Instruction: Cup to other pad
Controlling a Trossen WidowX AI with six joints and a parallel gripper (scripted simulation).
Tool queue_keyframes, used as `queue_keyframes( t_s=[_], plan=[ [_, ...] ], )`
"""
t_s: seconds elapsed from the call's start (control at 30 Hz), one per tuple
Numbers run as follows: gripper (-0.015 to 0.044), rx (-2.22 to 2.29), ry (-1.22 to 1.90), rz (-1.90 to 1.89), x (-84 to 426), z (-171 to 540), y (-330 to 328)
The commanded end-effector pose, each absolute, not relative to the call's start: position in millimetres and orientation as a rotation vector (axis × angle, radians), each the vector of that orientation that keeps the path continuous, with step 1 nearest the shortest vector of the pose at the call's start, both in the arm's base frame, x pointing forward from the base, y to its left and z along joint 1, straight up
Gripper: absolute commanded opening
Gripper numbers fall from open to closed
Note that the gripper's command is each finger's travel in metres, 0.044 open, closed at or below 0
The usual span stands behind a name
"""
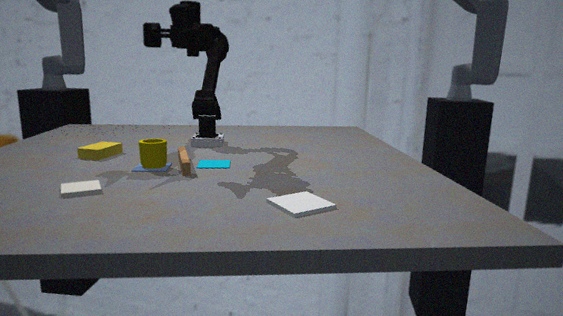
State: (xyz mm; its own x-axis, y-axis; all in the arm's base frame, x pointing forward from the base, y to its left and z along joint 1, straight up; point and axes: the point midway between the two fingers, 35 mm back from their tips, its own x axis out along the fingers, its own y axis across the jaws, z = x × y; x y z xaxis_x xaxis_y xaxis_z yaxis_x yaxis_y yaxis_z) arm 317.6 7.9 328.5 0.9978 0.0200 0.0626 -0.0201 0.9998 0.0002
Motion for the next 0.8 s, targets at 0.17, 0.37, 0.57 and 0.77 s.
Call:
queue_keyframes(
  t_s=[0.17,0.37,0.57,0.77],
  plan=[
    [0.0243,-0.318,0.312,0.041,355.4,271.7,-2.2],
    [0.0167,-0.679,0.779,0.254,369.8,195.6,-17.6],
    [0.0167,-0.912,1.152,0.646,352.1,137.6,-30.3],
    [0.0167,-0.977,1.312,0.941,324.9,116.2,-32.4]
  ],
)
